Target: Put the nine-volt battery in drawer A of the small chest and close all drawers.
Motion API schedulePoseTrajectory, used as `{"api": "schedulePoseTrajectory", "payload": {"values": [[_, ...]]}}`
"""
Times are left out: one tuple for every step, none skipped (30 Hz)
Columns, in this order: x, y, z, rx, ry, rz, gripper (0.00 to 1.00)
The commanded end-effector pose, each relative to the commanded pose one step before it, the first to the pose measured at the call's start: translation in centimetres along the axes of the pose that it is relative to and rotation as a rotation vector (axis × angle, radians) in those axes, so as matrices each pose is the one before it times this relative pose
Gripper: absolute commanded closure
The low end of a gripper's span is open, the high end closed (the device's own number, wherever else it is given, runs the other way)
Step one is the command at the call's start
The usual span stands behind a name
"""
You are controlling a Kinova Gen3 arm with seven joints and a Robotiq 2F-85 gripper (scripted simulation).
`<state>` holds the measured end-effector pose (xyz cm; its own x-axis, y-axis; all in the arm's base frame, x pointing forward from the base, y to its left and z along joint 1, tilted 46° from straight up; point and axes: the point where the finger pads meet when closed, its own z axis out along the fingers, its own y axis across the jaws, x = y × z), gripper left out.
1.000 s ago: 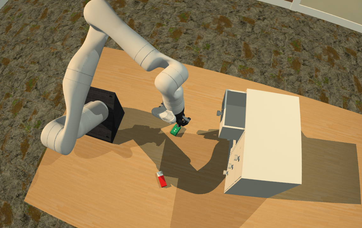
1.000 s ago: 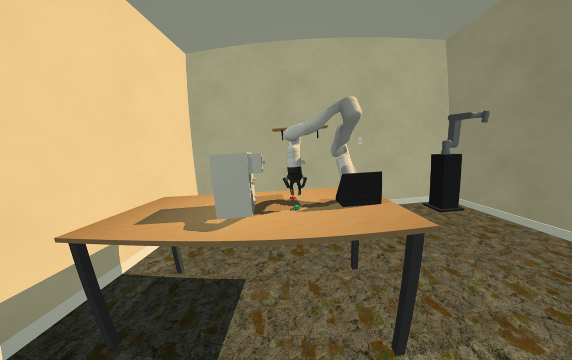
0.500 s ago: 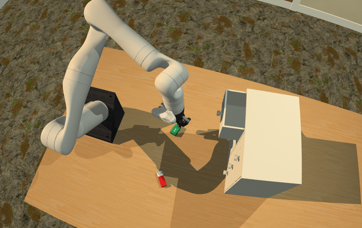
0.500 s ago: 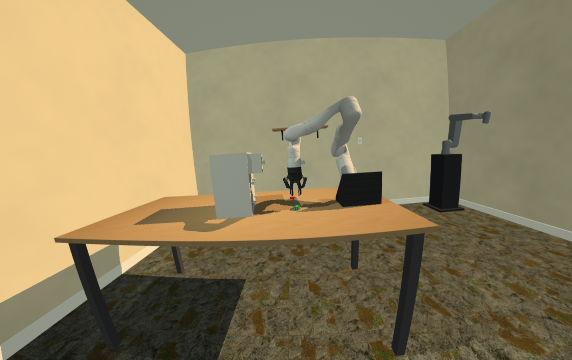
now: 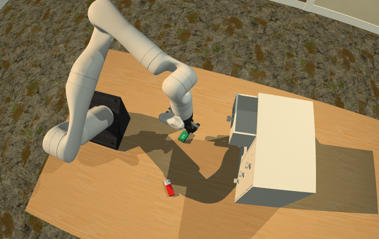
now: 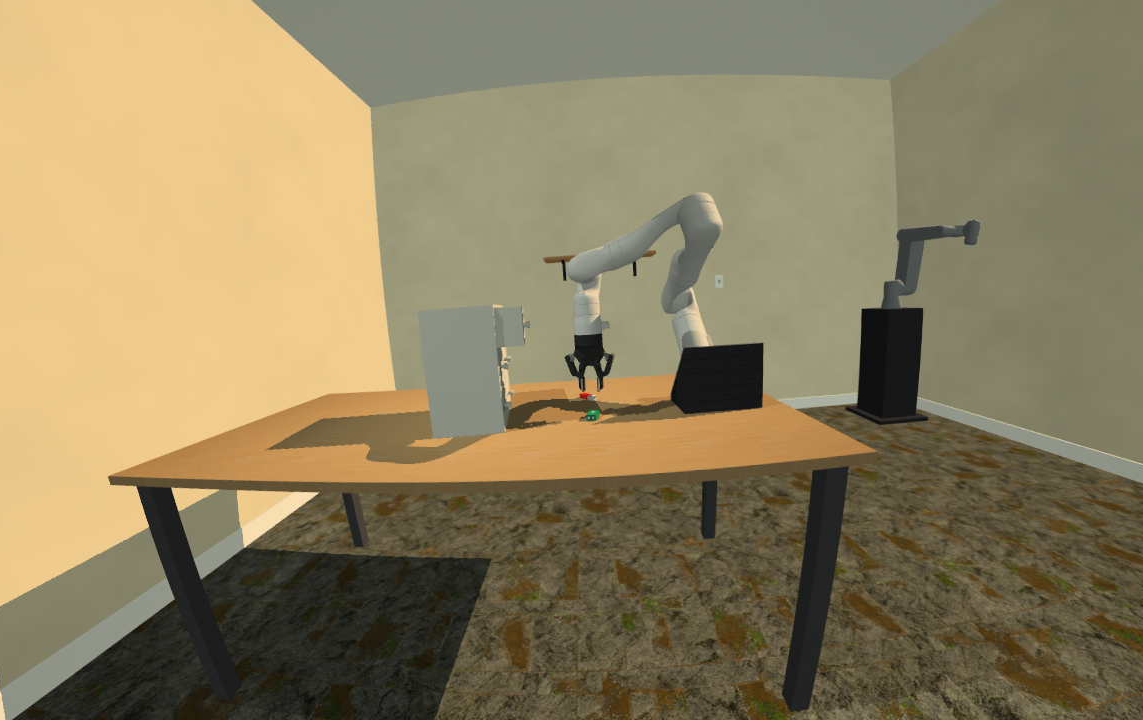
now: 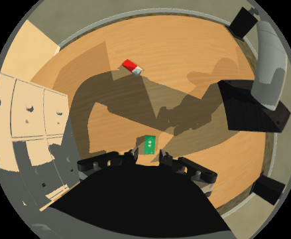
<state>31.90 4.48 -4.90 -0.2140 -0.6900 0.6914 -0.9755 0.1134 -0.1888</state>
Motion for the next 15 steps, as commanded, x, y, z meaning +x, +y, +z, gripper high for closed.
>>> {"api": "schedulePoseTrajectory", "payload": {"values": [[-0.037, -0.020, -0.064, 0.00085, -0.00137, -0.00023, 0.58], [0.000, 0.000, 0.000, 0.00000, 0.00000, 0.00000, 0.58], [0.000, 0.000, 0.000, 0.00000, 0.00000, 0.00000, 0.58], [0.000, 0.000, 0.001, 0.00000, 0.00000, 0.00000, 0.58], [0.000, 0.000, 0.007, 0.00000, 0.00000, 0.00000, 0.58], [0.000, 0.000, 0.018, 0.00000, 0.00000, 0.00000, 0.58], [0.000, 0.000, 0.033, 0.00000, 0.00000, 0.00000, 0.58], [0.000, 0.000, 0.050, 0.00000, 0.00000, 0.00000, 0.58], [0.000, 0.000, 0.070, 0.00000, 0.00000, 0.00000, 0.58], [0.000, 0.000, 0.000, 0.00000, 0.00000, 0.00000, 0.58], [0.000, 0.000, 0.000, 0.00000, 0.00000, 0.00000, 0.58], [0.000, 0.000, 0.092, 0.00000, 0.00000, 0.00000, 0.58], [0.000, 0.000, 0.114, 0.00000, 0.00000, 0.00000, 0.58], [0.000, 0.000, 0.137, 0.00000, 0.00000, 0.00000, 0.58], [0.000, 0.000, 0.159, 0.00000, 0.00000, 0.00000, 0.58]]}}
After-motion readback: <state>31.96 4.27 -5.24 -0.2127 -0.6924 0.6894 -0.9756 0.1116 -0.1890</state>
